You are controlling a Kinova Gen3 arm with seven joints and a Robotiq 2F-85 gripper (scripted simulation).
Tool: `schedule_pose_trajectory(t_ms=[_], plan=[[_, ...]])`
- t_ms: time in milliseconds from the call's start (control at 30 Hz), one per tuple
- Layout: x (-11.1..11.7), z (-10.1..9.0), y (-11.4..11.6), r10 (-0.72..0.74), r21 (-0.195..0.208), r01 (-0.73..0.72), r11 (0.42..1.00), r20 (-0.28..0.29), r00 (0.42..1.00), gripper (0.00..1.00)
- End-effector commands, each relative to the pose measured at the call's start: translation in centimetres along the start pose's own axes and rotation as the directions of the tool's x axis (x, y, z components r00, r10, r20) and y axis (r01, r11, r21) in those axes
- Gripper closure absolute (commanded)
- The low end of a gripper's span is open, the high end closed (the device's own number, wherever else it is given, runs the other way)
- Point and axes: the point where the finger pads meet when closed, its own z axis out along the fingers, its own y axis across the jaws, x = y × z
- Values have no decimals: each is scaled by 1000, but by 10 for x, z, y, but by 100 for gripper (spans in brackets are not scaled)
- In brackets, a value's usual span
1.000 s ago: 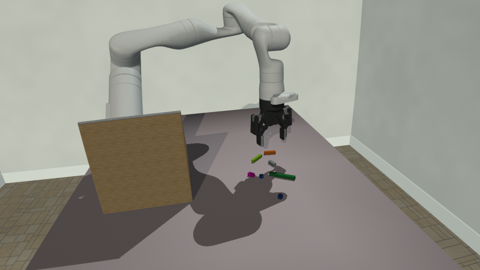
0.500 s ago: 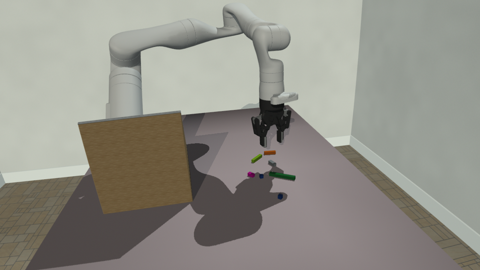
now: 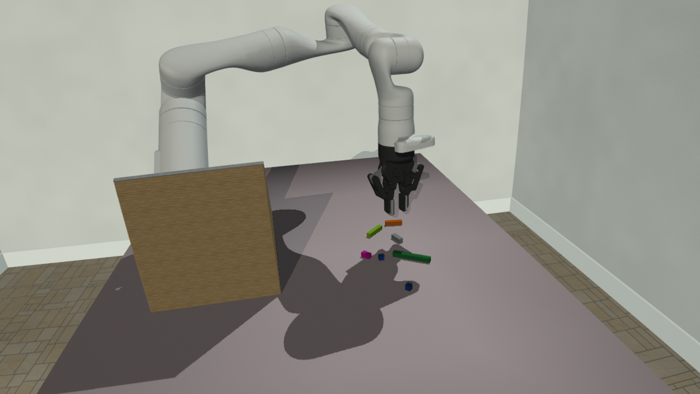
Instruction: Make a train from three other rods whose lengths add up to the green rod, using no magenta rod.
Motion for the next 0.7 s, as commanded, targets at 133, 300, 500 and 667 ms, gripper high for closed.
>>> schedule_pose_trajectory(t_ms=[133,300,500,667], plan=[[0,-1,0,0,2,0,1000,-1,1000,76],[0,0,0,0,2,0,1000,-2,1000,76],[0,4,0,-1,2,1,1000,-4,1000,76],[0,10,0,-1,2,1,1000,-4,1000,76]])
